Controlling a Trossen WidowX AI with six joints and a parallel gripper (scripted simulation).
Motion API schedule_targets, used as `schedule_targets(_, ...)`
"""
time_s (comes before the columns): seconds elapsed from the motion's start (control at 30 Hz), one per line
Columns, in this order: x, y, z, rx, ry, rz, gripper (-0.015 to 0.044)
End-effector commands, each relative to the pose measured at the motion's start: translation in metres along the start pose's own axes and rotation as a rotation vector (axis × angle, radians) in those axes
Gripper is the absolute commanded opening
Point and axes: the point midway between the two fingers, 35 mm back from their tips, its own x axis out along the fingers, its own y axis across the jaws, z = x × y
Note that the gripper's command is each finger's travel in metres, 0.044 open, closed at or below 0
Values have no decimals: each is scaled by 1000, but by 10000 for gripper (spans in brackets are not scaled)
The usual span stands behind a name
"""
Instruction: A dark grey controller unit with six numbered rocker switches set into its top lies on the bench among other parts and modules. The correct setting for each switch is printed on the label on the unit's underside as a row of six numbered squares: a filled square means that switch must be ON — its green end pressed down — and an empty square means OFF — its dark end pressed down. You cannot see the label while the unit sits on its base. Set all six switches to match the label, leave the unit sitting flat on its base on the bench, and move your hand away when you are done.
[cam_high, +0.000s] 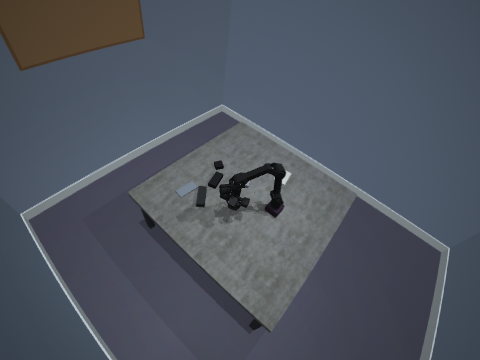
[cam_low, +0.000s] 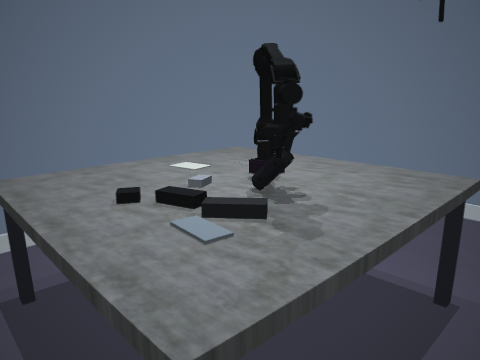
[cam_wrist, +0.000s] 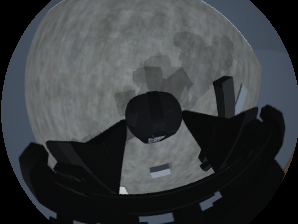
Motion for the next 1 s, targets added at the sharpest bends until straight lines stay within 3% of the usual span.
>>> schedule_targets(0.0, 1, 0, -9, 3, 16, 5, 335)
schedule_targets(0.97, -8, 0, -29, 3, 18, 4, 335)
